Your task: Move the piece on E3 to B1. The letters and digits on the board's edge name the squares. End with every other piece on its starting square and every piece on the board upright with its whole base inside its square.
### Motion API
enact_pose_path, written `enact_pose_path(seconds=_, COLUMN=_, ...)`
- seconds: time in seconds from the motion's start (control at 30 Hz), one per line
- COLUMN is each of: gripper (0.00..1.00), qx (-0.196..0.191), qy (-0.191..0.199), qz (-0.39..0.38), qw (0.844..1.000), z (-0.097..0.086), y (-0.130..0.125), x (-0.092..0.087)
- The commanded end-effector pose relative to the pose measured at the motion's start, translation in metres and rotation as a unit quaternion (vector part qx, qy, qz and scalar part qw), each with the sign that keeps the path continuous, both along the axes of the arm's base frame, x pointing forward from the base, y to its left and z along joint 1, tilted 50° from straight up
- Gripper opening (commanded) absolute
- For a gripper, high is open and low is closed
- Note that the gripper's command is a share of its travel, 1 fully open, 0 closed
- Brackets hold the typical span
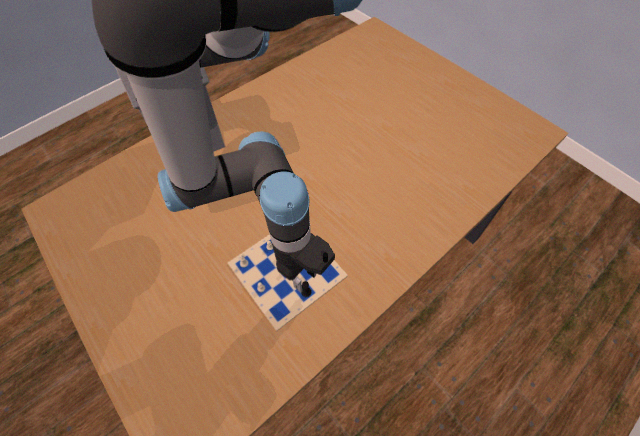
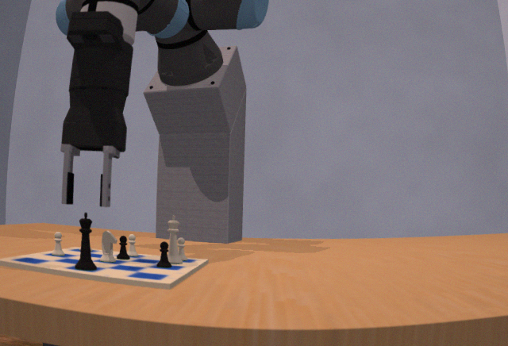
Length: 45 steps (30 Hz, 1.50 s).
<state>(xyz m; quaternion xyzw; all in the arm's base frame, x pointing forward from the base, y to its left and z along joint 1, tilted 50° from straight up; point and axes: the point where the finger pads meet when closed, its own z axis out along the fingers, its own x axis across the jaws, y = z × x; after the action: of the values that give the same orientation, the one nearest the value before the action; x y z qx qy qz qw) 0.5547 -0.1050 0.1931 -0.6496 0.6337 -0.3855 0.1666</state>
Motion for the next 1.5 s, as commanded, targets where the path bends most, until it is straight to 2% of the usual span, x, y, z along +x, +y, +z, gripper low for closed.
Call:
enact_pose_path(seconds=0.0, gripper=0.79, qx=-0.001, qy=-0.002, qz=0.0, qw=1.0, z=0.003, y=0.0, x=0.001)
enact_pose_path(seconds=0.43, gripper=0.79, qx=-0.001, qy=-0.002, qz=0.0, qw=1.0, z=0.0, y=-0.001, x=0.005)
enact_pose_path(seconds=0.87, gripper=0.79, qx=-0.001, qy=-0.002, qz=0.001, qw=1.0, z=-0.02, y=-0.009, x=0.026)
enact_pose_path(seconds=1.1, gripper=0.79, qx=-0.001, qy=-0.002, qz=0.001, qw=1.0, z=-0.025, y=-0.011, x=0.032)
enact_pose_path(seconds=1.47, gripper=0.79, qx=-0.001, qy=-0.002, qz=0.0, qw=1.0, z=-0.025, y=-0.012, x=0.033)
